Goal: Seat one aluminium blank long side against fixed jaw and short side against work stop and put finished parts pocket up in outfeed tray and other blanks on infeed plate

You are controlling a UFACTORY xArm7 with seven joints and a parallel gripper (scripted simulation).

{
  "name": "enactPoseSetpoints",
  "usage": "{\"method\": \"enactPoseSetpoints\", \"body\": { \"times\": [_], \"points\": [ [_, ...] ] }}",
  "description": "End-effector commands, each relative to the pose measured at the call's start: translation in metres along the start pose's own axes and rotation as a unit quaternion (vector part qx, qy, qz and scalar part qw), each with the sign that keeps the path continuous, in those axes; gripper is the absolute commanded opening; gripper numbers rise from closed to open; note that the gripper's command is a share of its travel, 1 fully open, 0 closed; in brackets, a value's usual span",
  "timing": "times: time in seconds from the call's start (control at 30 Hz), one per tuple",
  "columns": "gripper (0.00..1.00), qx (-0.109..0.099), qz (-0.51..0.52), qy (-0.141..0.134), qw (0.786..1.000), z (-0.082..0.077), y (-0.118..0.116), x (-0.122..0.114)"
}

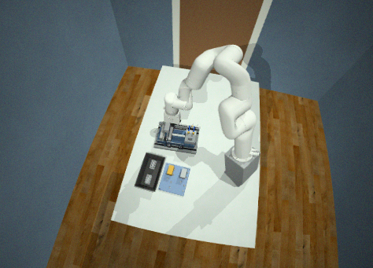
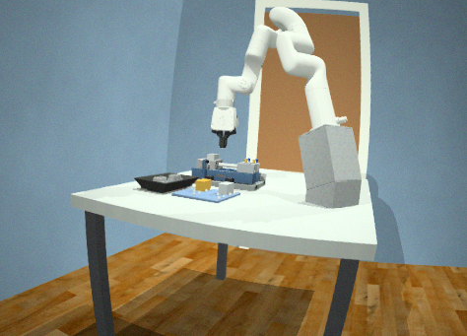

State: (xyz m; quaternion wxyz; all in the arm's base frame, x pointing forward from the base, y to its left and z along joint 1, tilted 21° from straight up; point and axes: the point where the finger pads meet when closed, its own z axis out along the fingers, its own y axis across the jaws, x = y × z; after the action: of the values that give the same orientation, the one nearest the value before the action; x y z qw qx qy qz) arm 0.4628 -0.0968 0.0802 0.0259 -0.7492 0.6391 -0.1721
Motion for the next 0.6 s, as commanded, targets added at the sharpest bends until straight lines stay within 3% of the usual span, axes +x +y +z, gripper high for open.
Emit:
{"method": "enactPoseSetpoints", "body": {
  "times": [0.0, 0.3, 0.57],
  "points": [
    [0.00, 0.003, 0.000, 0.004, 1.000, 0.007, -0.002, 0.001],
    [0.00, 0.003, 0.000, 0.004, 1.000, 0.022, -0.002, 0.001],
    [0.00, 0.003, 0.000, 0.004, 1.000, 0.027, -0.002, 0.001]
  ]
}}
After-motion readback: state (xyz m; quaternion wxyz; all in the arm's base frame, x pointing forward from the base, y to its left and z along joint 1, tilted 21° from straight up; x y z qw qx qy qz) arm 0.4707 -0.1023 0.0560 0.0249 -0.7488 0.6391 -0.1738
